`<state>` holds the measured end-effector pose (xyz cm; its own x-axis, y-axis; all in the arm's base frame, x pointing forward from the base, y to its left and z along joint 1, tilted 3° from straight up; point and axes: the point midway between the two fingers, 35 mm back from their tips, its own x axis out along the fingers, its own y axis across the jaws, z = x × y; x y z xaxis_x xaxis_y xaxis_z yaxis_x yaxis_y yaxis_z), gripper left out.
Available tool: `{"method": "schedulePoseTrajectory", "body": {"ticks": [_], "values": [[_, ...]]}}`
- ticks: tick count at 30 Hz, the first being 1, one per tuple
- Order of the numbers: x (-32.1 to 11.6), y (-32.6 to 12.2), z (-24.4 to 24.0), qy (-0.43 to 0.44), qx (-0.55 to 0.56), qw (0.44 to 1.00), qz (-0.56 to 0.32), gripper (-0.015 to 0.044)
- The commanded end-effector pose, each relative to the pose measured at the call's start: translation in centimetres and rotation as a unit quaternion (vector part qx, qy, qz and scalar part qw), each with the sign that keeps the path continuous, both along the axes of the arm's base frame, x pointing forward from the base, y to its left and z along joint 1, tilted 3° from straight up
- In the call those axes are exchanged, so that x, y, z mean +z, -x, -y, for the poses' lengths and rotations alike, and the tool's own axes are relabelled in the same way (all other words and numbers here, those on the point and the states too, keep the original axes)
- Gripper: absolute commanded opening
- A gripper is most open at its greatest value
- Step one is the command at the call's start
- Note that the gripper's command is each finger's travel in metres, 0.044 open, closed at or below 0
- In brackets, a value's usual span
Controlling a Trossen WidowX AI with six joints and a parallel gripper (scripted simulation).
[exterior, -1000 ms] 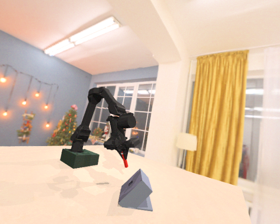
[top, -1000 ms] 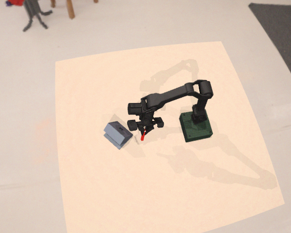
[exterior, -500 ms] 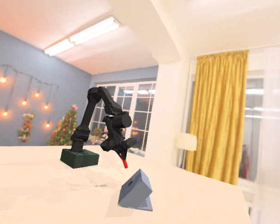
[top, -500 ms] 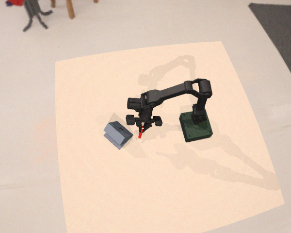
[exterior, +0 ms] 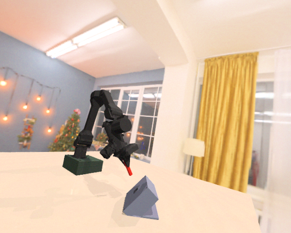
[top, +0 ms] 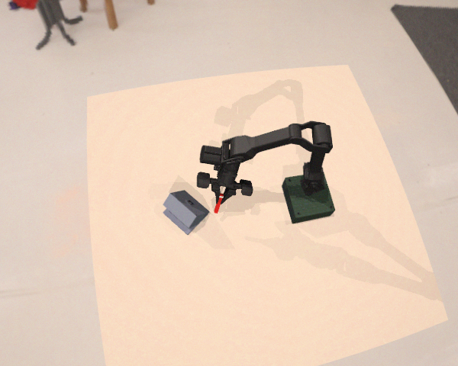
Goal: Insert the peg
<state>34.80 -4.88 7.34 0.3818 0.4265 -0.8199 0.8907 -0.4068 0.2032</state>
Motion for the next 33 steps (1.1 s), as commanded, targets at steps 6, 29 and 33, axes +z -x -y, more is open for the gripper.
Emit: {"method": "schedulePoseTrajectory", "body": {"ticks": [6,29,33], "values": [[0.0,-0.1,1.2,-0.027,-0.041,0.999,0.003,0.0000],[0.2,-0.1,4.4,-0.088,-0.134,0.987,0.012,0.0000],[0.2,-0.1,5.0,-0.099,-0.150,0.984,0.014,0.0000]]}}
